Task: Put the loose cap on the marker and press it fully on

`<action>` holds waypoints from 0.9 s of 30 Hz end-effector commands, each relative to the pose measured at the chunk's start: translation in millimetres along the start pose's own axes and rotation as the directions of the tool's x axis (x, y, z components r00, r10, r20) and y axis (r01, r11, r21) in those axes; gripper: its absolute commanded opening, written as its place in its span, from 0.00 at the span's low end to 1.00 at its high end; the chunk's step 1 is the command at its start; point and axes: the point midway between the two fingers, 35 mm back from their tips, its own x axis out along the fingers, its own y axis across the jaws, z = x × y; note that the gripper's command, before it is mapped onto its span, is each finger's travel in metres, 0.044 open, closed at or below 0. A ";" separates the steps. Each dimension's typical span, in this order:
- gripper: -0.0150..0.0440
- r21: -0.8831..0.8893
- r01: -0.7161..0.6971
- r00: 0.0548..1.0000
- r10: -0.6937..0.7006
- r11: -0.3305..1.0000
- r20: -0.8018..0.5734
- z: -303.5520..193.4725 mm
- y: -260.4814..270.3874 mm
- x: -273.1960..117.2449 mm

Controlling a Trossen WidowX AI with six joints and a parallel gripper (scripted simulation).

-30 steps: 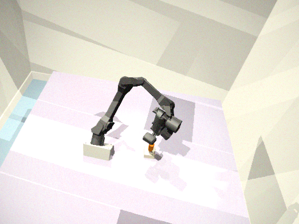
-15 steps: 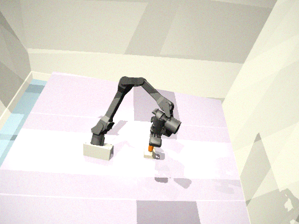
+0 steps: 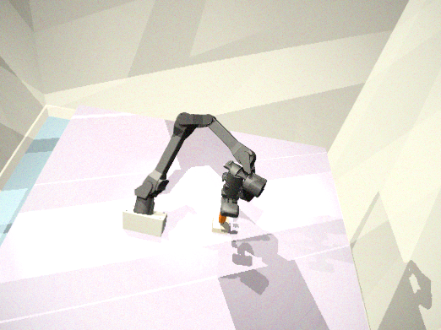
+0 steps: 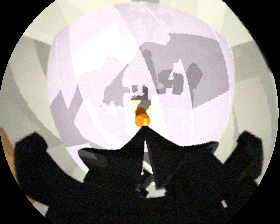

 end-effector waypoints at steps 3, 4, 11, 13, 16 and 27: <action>0.25 0.002 -0.003 1.000 0.003 1.000 -0.003 -0.6 1.0 9.4; 0.25 0.001 -0.003 1.000 0.003 1.000 -0.003 -0.6 1.0 10.8; 0.25 0.001 -0.003 1.000 0.003 1.000 -0.003 -0.7 1.2 20.5; 0.25 0.001 -0.003 1.000 0.003 1.000 -0.003 -0.7 1.2 23.3; 0.25 0.001 -0.003 1.000 0.003 1.000 -0.003 -0.7 1.3 27.4; 0.25 0.000 0.003 1.000 -0.003 1.000 0.007 1.0 -0.5 31.0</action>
